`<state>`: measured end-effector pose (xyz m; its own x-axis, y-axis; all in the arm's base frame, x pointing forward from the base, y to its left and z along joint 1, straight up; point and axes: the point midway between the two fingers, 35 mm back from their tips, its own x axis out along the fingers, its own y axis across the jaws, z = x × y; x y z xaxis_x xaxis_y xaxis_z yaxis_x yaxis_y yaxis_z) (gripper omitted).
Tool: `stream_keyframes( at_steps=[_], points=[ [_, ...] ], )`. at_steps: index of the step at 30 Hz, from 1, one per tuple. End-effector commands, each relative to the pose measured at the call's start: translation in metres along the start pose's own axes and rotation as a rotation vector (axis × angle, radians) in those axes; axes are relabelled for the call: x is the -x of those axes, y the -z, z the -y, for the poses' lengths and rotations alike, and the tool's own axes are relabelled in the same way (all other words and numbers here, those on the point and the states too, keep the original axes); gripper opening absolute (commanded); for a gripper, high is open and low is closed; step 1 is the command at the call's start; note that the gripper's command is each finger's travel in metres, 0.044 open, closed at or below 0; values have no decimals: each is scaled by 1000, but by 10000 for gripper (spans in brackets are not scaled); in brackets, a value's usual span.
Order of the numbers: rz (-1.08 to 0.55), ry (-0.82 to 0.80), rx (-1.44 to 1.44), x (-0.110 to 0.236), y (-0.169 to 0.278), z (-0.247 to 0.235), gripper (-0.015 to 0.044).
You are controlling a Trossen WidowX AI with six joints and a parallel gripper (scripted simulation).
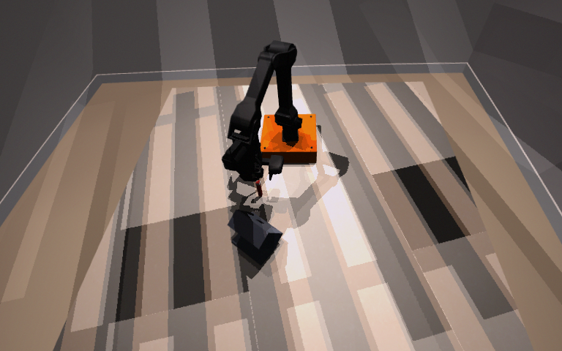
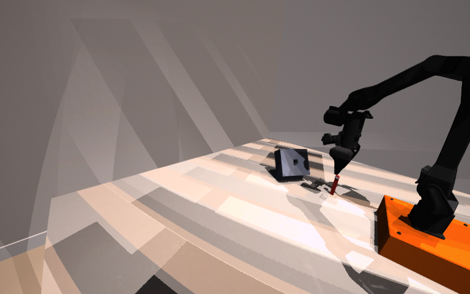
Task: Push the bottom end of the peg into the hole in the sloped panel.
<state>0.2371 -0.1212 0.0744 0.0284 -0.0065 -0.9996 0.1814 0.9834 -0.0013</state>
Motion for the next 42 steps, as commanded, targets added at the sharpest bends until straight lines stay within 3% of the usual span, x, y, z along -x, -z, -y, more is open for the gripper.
stream_keyframes(
  at_steps=[1, 41, 42],
  points=[
    [-5, 3, 11, -2, 0, 0, 440],
    [-5, 3, 11, -63, 0, 0, 440],
    [-2, 1, 9, -60, -1, 0, 414]
  ],
)
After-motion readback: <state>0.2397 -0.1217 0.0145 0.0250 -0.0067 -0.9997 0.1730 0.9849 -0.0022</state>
